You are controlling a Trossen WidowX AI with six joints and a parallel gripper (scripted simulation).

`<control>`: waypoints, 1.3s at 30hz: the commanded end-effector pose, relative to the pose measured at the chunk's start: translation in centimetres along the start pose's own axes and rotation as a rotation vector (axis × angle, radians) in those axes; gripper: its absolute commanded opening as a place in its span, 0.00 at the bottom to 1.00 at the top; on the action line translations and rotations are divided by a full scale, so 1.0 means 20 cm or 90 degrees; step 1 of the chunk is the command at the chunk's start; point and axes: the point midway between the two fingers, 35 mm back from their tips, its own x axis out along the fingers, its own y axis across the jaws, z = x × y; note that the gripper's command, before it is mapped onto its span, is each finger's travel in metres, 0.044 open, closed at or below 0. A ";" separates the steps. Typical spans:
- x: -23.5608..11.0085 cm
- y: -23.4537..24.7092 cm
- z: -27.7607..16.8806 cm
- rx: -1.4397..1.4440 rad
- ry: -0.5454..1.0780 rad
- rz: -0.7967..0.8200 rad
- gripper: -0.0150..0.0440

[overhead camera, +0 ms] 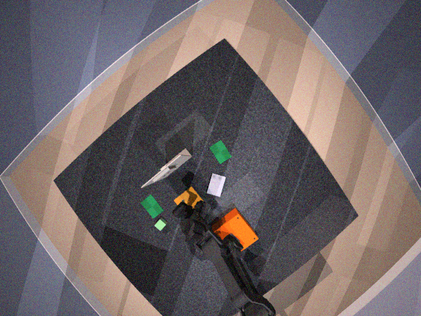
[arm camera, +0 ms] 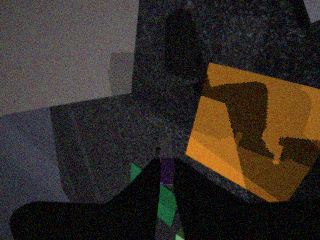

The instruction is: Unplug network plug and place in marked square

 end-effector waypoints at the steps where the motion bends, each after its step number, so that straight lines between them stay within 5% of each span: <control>1: 0.01 -0.07 -0.01 -0.020 -0.014 -0.042 0.25; 39: 0.11 -0.20 -0.02 -0.041 -0.024 -0.082 0.25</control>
